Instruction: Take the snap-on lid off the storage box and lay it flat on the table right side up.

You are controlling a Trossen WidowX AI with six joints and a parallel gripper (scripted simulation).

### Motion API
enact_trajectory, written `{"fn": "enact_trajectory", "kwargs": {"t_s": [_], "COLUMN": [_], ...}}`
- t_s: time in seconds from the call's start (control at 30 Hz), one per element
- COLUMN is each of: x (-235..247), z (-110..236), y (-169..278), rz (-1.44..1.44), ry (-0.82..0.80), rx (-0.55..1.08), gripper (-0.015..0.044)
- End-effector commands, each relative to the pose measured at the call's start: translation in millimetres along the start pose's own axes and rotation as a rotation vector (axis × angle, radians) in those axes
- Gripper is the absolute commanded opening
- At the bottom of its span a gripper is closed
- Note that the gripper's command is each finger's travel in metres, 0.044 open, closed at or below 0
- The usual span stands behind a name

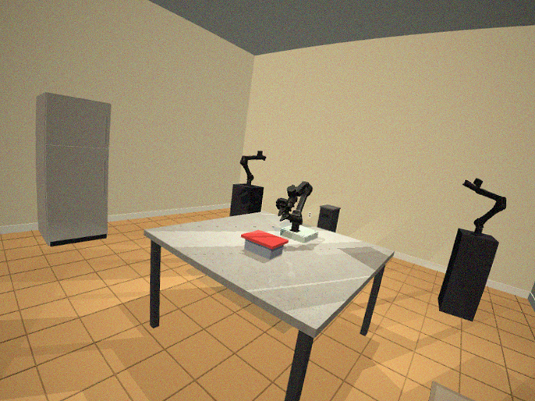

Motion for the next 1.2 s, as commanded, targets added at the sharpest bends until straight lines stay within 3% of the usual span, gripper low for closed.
{"fn": "enact_trajectory", "kwargs": {"t_s": [0.0, 0.37, 1.17], "x": [0, -53, -49], "z": [0, -45, -78], "y": [0, -4, -3], "rz": [0.003, -0.017, -0.013], "ry": [0.002, -0.001, -0.003], "rx": [0.002, -0.01, -0.01], "gripper": [0.0235, 0.0235, 0.0235]}}
Point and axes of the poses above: the point midway between the two fingers, 35 mm back from their tips, its own z axis back along the fingers, its own x axis across the jaws, y = z × x, the point moved 4 cm from there along z, back along the fingers, and after that the axes turned 2 degrees about -z, right-handed, at the moved point
